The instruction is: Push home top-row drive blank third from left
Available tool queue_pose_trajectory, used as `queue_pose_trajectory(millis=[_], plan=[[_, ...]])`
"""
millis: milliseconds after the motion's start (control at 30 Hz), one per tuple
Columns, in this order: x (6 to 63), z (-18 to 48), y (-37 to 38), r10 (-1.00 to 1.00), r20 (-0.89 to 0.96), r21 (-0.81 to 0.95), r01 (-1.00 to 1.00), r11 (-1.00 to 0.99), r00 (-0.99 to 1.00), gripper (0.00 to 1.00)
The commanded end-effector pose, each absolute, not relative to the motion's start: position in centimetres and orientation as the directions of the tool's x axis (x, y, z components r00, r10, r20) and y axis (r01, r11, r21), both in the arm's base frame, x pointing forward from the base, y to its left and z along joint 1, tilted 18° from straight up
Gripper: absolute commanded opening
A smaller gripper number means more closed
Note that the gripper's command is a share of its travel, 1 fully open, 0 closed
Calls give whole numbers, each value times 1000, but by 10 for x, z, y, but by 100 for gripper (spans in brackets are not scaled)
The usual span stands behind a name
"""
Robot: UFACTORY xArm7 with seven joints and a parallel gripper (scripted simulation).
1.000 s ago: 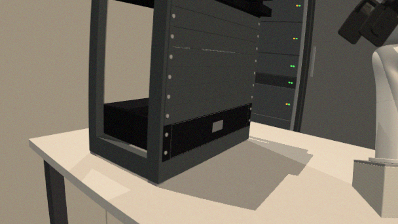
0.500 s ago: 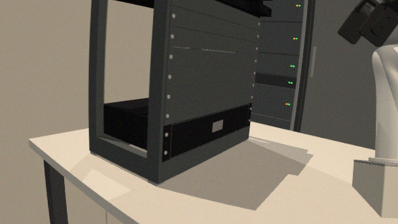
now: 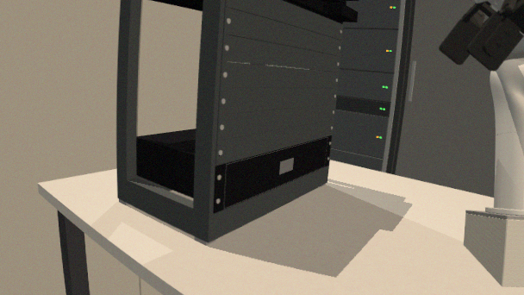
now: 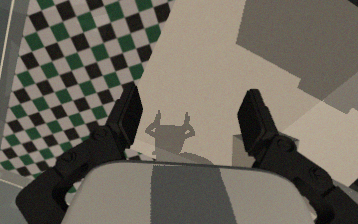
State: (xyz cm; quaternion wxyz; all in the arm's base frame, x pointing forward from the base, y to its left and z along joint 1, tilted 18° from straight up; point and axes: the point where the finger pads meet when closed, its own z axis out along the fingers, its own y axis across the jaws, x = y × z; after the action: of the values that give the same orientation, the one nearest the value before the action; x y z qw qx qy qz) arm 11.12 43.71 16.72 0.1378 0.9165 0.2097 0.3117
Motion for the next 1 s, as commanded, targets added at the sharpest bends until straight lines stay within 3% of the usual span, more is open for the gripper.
queue_pose_trajectory(millis=[0,433,967], plan=[[115,162,441,482,528,385,308,-870,700,100],[130,125,456,561,585,418,375,-828,586,100],[144,47,468,744,606,533,551,-642,280,100]])
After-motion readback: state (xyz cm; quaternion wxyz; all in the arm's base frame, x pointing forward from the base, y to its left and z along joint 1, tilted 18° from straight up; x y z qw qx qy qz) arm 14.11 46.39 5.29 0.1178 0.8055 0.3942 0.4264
